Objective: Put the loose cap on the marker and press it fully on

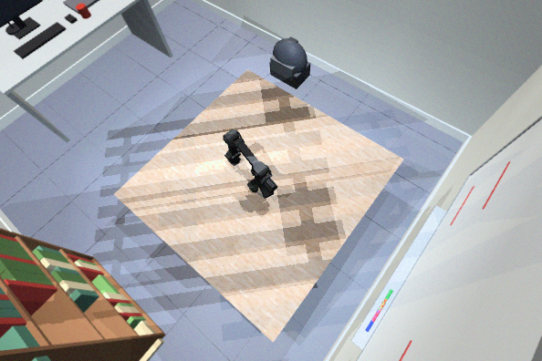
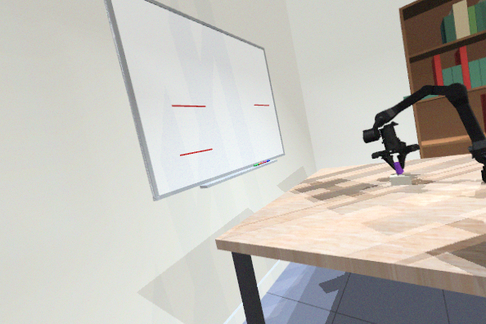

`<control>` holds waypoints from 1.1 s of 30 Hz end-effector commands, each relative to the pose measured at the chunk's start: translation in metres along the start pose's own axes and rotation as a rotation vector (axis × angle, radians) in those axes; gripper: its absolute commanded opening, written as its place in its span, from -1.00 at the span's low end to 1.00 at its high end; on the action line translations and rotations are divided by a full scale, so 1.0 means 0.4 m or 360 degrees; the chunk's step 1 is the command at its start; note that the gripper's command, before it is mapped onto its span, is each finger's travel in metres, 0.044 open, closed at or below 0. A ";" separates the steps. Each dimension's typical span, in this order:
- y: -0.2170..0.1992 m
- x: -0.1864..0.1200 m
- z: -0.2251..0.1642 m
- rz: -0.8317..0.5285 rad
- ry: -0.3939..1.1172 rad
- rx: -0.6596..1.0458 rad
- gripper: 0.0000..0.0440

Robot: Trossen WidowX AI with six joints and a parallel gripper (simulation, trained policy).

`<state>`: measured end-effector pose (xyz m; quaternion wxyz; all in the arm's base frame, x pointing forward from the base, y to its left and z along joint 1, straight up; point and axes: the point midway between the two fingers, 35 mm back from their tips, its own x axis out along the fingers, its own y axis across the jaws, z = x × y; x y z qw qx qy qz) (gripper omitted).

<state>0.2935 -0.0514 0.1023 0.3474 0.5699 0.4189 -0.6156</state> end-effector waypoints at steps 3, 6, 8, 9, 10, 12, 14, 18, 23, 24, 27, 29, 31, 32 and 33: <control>-0.012 0.041 0.002 -0.0061 -0.0022 -0.0047 -0.80; -0.010 0.044 0.005 -0.0051 -0.0031 -0.0060 -0.78; -0.008 0.046 0.007 -0.0044 -0.0037 -0.0068 -0.77; -0.008 0.047 0.008 -0.0042 -0.0039 -0.0072 -0.77; -0.007 0.048 0.009 -0.0039 -0.0042 -0.0076 -0.76; -0.006 0.050 0.011 -0.0032 -0.0047 -0.0083 -0.75; -0.004 0.051 0.013 -0.0027 -0.0052 -0.0090 -0.74; -0.002 0.054 0.017 -0.0017 -0.0062 -0.0105 -0.72; 0.002 0.056 0.022 -0.0001 -0.0072 -0.0123 -0.70; 0.003 0.057 0.023 0.0002 -0.0074 -0.0127 -0.69; 0.004 0.058 0.026 0.0010 -0.0080 -0.0138 -0.67; 0.005 0.058 0.027 0.0014 -0.0082 -0.0142 -0.66; 0.007 0.058 0.029 0.0020 -0.0085 -0.0149 -0.65; 0.007 0.058 0.030 0.0024 -0.0086 -0.0153 -0.65; 0.008 0.058 0.031 0.0027 -0.0087 -0.0156 -0.64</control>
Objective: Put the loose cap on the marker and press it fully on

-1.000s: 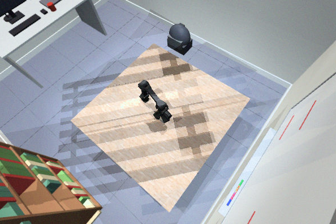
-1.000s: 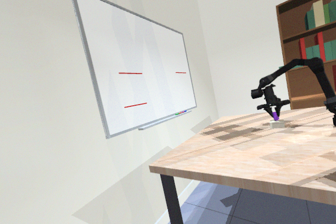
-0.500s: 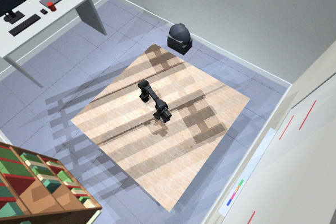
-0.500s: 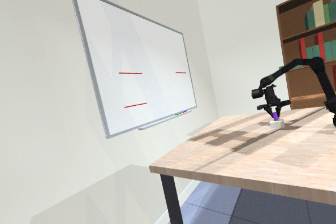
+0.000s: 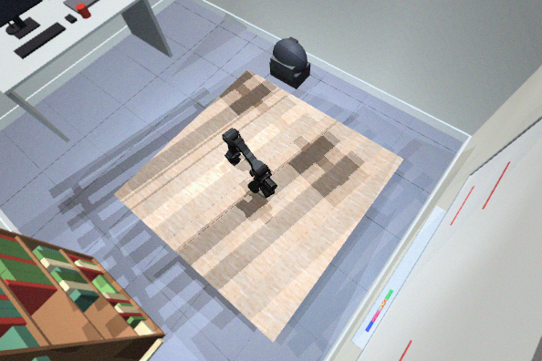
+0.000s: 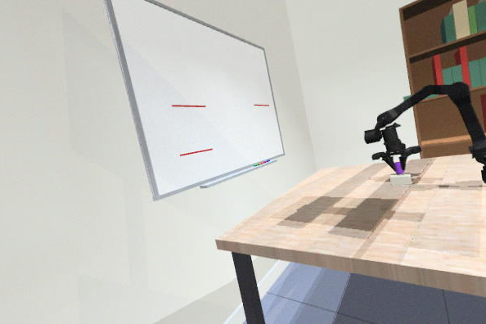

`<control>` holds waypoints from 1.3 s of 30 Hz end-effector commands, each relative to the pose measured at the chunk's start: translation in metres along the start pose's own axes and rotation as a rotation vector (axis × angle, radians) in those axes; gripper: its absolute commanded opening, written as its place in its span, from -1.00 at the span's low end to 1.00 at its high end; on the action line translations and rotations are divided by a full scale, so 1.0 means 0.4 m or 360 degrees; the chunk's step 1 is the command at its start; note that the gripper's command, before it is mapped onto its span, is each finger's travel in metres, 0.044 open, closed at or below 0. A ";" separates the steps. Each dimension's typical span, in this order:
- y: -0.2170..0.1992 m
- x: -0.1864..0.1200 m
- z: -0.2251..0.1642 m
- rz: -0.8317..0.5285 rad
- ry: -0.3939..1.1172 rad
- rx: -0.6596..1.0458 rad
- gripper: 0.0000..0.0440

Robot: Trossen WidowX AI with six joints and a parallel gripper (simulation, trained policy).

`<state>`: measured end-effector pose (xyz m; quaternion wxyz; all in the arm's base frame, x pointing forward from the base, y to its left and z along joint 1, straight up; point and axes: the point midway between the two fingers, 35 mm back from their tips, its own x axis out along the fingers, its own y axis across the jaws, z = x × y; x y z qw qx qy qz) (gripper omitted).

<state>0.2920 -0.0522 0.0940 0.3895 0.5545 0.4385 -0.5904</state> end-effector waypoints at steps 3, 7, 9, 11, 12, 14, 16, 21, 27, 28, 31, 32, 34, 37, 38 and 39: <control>0.006 0.038 0.030 -0.0021 -0.0071 -0.0003 -0.62; 0.007 0.038 0.032 -0.0015 -0.0074 -0.0011 -0.60; 0.008 0.038 0.033 -0.0011 -0.0076 -0.0016 -0.59; 0.009 0.037 0.035 -0.0005 -0.0078 -0.0022 -0.57; 0.009 0.037 0.035 -0.0004 -0.0079 -0.0024 -0.57; 0.009 0.037 0.035 -0.0004 -0.0079 -0.0024 -0.56; 0.009 0.037 0.036 -0.0001 -0.0080 -0.0028 -0.54; 0.011 0.036 0.037 0.0004 -0.0082 -0.0035 -0.51; 0.011 0.036 0.038 0.0009 -0.0083 -0.0042 -0.47; 0.011 0.036 0.039 0.0009 -0.0083 -0.0043 -0.47; 0.012 0.036 0.039 0.0011 -0.0084 -0.0046 -0.45; 0.012 0.036 0.039 0.0012 -0.0084 -0.0047 -0.44; 0.012 0.036 0.040 0.0013 -0.0085 -0.0048 -0.43; 0.012 0.035 0.040 0.0015 -0.0085 -0.0050 -0.41; 0.013 0.035 0.040 0.0015 -0.0085 -0.0051 -0.40; 0.013 0.035 0.040 0.0016 -0.0085 -0.0052 -0.40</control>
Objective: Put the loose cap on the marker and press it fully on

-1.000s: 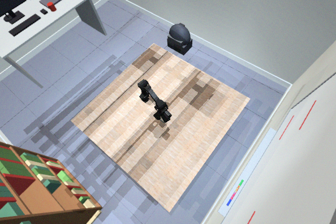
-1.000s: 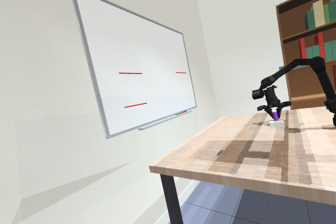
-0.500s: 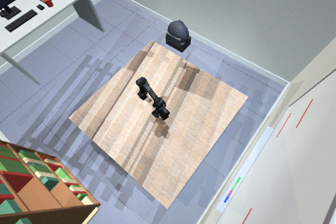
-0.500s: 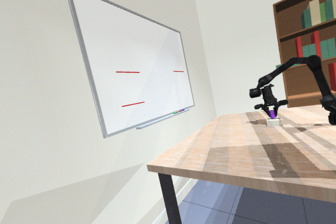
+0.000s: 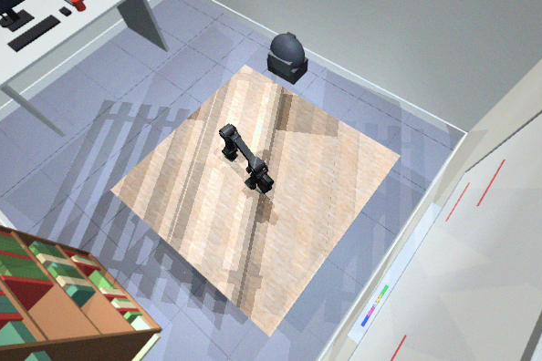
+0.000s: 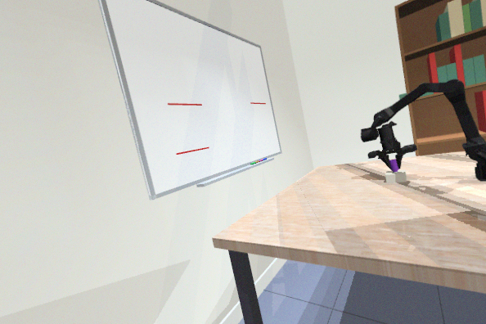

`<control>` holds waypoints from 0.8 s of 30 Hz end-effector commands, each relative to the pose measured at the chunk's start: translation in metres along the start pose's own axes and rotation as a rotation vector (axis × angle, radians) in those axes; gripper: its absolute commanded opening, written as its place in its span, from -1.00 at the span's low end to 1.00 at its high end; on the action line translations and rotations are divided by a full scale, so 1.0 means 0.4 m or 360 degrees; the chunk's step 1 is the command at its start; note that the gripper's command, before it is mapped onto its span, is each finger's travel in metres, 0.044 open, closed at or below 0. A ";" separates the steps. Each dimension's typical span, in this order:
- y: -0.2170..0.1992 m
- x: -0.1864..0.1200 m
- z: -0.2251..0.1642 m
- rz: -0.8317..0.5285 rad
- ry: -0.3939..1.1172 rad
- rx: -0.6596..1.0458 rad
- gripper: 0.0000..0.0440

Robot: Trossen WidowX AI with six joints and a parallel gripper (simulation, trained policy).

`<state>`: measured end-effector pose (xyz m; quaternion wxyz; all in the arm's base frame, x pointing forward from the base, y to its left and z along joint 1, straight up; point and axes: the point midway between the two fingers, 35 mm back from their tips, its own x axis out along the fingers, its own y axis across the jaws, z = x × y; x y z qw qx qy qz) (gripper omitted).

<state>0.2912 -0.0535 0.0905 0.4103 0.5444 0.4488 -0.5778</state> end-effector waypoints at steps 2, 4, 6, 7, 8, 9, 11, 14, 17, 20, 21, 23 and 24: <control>0.011 0.027 0.037 -0.0008 -0.0073 0.0032 -0.38; 0.011 0.027 0.038 -0.0006 -0.0073 0.0030 -0.37; 0.011 0.026 0.038 -0.0005 -0.0073 0.0029 -0.36; 0.011 0.026 0.038 -0.0005 -0.0073 0.0028 -0.35; 0.011 0.026 0.038 -0.0005 -0.0073 0.0027 -0.34; 0.011 0.026 0.038 -0.0004 -0.0073 0.0027 -0.34; 0.011 0.026 0.039 -0.0003 -0.0074 0.0025 -0.33; 0.013 0.025 0.039 0.0006 -0.0072 0.0015 -0.31; 0.005 0.023 0.036 0.0001 -0.0060 0.0008 -0.21; -0.006 0.016 0.035 -0.0007 -0.0053 0.0003 0.05; -0.009 0.014 0.035 -0.0007 -0.0052 0.0001 0.17; -0.015 0.010 0.034 -0.0003 -0.0051 -0.0006 0.41; -0.017 0.008 0.034 0.0001 -0.0051 -0.0009 0.53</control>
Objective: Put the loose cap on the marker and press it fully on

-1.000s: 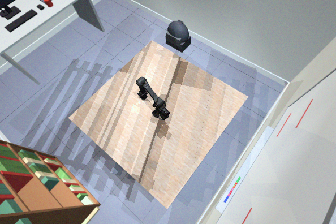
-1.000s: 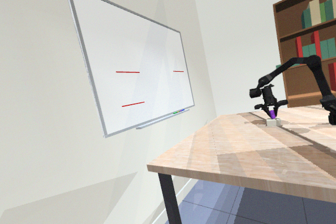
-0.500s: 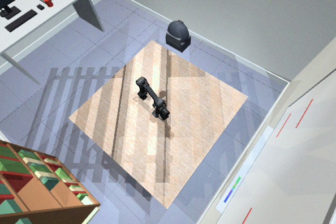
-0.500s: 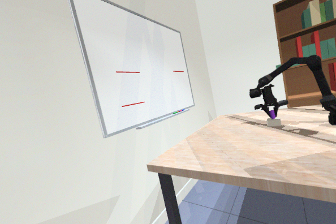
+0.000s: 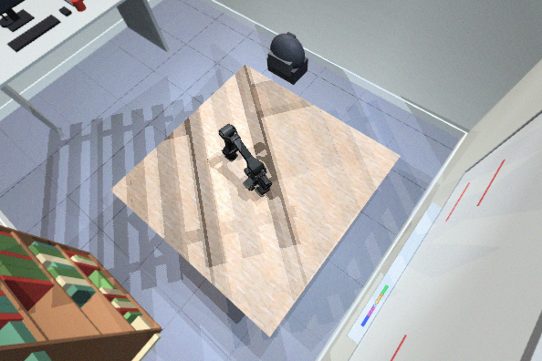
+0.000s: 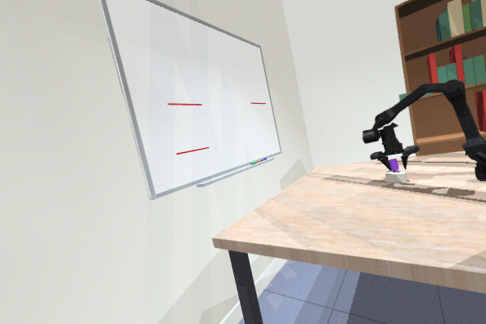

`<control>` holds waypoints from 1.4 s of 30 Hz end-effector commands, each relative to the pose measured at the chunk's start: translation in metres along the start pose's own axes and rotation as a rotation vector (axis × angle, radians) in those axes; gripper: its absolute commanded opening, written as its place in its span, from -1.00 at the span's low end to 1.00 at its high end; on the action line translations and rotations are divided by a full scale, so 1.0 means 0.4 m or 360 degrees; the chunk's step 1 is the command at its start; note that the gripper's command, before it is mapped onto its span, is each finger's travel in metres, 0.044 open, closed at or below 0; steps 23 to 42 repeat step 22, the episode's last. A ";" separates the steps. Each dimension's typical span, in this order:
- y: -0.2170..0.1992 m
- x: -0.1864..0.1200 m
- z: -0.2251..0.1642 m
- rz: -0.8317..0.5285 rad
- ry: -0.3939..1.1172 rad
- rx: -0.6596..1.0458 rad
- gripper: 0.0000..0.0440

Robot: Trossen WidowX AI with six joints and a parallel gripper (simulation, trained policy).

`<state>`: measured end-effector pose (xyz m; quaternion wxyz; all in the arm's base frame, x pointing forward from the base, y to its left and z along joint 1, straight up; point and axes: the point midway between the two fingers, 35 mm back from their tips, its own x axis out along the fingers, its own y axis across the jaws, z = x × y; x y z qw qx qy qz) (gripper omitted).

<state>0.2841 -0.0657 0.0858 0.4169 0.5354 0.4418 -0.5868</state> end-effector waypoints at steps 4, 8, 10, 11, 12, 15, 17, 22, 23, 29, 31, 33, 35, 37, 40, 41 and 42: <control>-0.010 -0.016 -0.001 0.0039 0.0000 -0.0019 0.99; -0.005 -0.038 -0.001 0.0100 0.0003 -0.0012 1.00; -0.003 -0.055 -0.001 0.0127 0.0004 -0.0006 1.00; -0.002 -0.065 -0.001 0.0140 0.0004 -0.0003 1.00; -0.001 -0.078 -0.001 0.0153 0.0004 -0.0001 1.00; -0.001 -0.107 0.001 0.0181 0.0003 0.0001 1.00; -0.003 -0.120 0.002 0.0192 0.0001 0.0004 1.00; -0.009 -0.148 0.006 0.0223 0.0004 0.0008 1.00; -0.009 -0.148 0.006 0.0223 0.0004 0.0008 1.00; -0.009 -0.148 0.006 0.0223 0.0004 0.0008 1.00; -0.009 -0.148 0.006 0.0223 0.0004 0.0008 1.00; -0.009 -0.148 0.006 0.0223 0.0004 0.0008 1.00; -0.009 -0.148 0.006 0.0223 0.0004 0.0008 1.00; -0.009 -0.148 0.006 0.0223 0.0004 0.0008 1.00; -0.009 -0.148 0.006 0.0223 0.0004 0.0008 1.00; -0.009 -0.148 0.006 0.0223 0.0004 0.0008 1.00; -0.009 -0.148 0.006 0.0223 0.0004 0.0008 1.00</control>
